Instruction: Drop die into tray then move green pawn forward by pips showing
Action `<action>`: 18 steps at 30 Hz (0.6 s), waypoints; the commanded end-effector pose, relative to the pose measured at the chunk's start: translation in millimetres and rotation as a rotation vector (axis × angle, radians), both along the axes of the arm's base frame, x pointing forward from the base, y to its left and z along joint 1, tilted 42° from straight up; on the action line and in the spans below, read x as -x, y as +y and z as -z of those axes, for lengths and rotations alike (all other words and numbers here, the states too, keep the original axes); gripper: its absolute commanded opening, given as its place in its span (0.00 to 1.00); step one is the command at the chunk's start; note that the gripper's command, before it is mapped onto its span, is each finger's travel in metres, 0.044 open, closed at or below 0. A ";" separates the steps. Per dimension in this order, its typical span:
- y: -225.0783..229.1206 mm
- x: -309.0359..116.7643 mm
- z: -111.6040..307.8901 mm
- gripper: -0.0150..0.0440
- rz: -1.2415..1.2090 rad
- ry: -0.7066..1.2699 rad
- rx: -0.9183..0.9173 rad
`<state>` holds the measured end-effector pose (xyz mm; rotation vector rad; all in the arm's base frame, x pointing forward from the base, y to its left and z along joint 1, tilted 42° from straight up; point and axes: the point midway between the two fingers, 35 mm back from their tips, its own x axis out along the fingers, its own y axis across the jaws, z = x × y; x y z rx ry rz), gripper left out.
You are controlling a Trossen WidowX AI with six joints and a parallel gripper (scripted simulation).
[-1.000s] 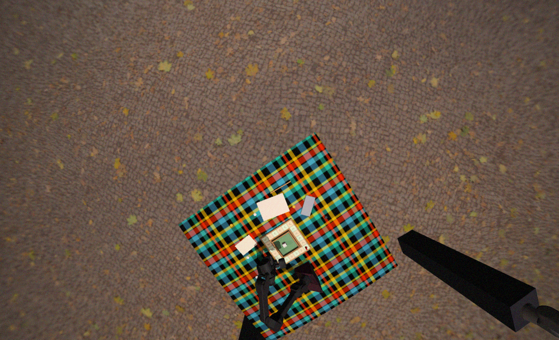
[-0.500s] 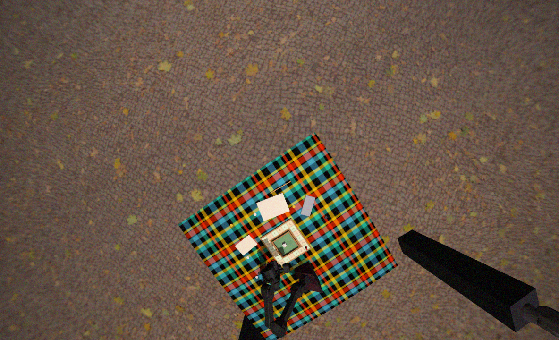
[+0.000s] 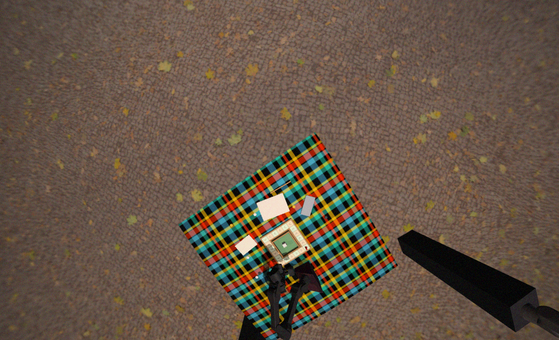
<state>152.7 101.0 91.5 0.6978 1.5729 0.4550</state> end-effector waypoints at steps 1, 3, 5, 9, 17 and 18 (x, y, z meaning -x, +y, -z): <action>1.4 9.5 5.8 0.25 0.005 0.005 -0.002; 2.4 9.4 7.0 0.25 0.005 0.005 -0.002; 4.5 9.2 9.7 0.25 0.005 0.005 -0.001; 11.9 9.0 18.0 0.25 0.005 0.005 0.000; 25.2 10.4 31.6 0.25 0.005 0.005 -0.004; 25.2 10.4 31.6 0.25 0.005 0.005 -0.004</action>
